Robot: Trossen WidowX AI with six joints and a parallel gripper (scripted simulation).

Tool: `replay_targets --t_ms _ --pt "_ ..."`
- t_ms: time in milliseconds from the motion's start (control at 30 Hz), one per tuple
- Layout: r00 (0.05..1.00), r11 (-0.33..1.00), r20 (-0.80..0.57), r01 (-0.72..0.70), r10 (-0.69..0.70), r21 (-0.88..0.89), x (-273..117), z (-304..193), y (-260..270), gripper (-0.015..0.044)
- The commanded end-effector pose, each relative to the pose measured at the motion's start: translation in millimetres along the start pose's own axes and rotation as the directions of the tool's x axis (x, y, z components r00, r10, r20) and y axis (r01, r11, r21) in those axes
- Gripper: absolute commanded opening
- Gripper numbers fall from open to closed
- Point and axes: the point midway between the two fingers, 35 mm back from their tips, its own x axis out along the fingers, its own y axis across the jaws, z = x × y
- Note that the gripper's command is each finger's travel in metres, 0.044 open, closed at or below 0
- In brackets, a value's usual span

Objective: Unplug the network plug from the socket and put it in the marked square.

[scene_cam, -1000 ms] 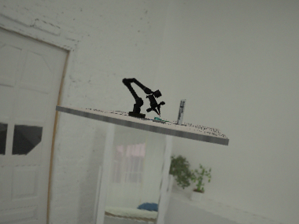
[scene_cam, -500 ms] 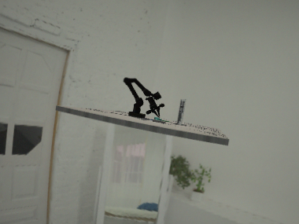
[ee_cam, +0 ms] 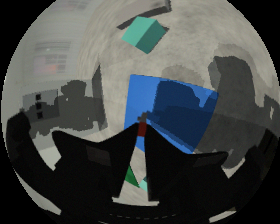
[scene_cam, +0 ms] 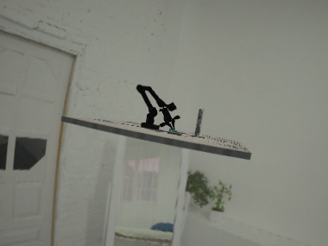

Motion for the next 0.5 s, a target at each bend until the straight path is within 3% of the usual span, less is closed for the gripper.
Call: replay_targets --t_ms 0,467 --pt "1.000 1.000 -0.004 0.007 -0.007 -0.005 1.8 -0.3 -1.7 0.0000" --pt "1.000 1.000 -0.004 0.007 -0.007 -0.005 6.2 2.1 -1.3 0.0000"
